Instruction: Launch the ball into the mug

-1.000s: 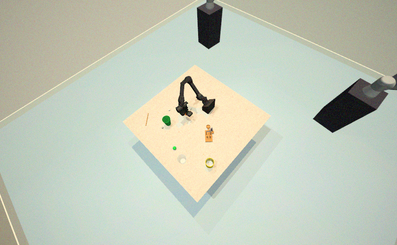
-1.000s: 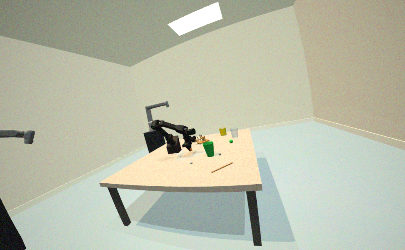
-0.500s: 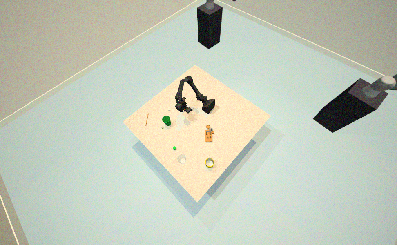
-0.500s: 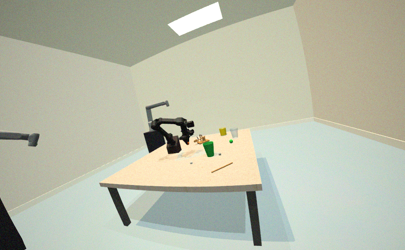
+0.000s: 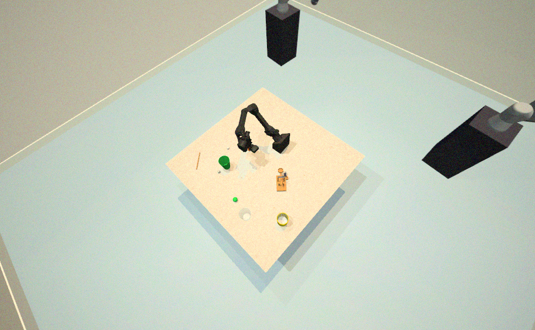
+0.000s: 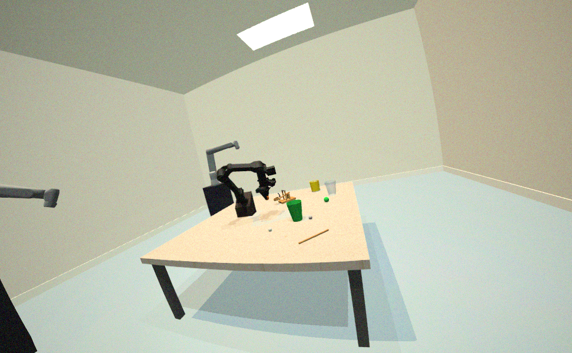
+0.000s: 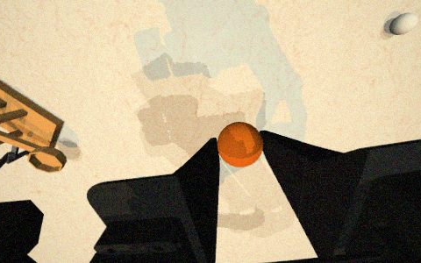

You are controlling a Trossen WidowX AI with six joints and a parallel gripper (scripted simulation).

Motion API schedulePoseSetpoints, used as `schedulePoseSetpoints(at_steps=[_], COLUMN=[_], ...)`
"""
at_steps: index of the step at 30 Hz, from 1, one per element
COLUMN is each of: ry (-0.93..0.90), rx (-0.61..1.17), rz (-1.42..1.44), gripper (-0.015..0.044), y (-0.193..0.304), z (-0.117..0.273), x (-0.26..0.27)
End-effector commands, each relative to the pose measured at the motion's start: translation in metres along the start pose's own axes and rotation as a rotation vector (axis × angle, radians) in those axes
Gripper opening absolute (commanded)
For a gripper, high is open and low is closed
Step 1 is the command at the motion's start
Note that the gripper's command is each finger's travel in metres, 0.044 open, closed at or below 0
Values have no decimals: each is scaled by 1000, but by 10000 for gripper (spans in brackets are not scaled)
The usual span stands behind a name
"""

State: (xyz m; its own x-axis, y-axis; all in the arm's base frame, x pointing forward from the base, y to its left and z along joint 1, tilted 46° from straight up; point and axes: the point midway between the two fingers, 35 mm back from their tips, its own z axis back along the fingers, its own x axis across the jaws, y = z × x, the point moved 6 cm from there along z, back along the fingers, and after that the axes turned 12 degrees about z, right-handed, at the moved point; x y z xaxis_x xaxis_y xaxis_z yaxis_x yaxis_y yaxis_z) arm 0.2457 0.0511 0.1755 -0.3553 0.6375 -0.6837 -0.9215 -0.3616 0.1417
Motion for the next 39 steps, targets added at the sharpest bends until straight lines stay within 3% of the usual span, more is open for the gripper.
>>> schedulePoseSetpoints(at_steps=[1,39], ry=[-12,-22], rx=[13,144], rz=[41,469], gripper=[0,0], y=[-12,-75], z=[1,-7], x=[13,191])
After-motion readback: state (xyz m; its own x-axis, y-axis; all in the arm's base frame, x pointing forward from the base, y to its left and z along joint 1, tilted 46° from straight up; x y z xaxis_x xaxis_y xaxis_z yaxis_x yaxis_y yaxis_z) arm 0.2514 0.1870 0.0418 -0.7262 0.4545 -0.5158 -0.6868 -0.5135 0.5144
